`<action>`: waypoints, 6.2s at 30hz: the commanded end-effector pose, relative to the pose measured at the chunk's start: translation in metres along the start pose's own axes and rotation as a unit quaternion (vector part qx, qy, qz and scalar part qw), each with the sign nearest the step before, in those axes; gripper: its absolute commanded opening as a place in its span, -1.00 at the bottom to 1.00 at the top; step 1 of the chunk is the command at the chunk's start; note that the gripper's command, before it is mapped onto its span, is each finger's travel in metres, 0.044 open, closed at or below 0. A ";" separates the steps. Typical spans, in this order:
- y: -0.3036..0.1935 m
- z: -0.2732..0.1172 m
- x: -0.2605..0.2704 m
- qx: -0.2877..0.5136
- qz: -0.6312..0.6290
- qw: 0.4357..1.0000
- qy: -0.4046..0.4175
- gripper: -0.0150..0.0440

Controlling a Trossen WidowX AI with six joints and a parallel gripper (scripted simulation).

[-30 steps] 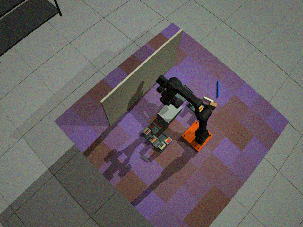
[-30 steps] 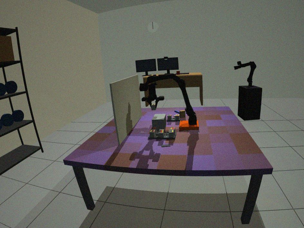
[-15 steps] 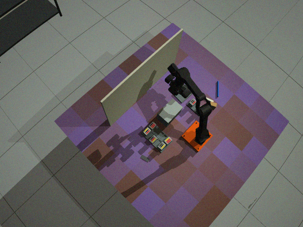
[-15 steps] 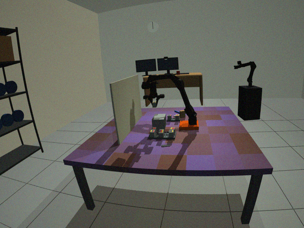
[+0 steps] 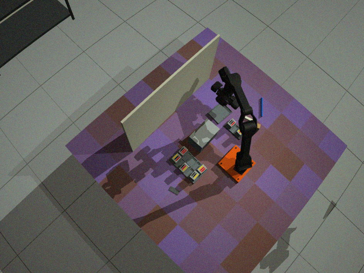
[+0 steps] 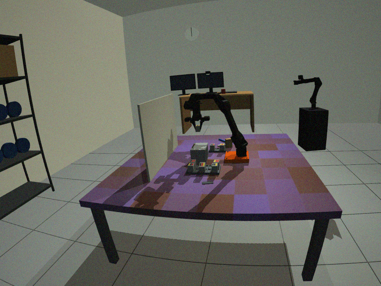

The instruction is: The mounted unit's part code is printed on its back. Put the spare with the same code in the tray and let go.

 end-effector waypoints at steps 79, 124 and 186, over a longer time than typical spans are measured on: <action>-0.011 0.050 -0.009 -0.001 -0.004 1.000 -0.005 -0.49; -0.011 0.081 -0.010 -0.001 -0.004 1.000 -0.005 -0.49; -0.009 0.124 -0.005 -0.001 -0.004 1.000 -0.004 -0.49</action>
Point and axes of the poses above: the point midway between the two fingers, 35 mm back from their tips, its own z axis out along the fingers, its own x axis across the jaws, y = z × x, the point moved 4 cm from there along -z, back along the fingers, and after that the axes turned 13 degrees about z, right-handed, at the moved point
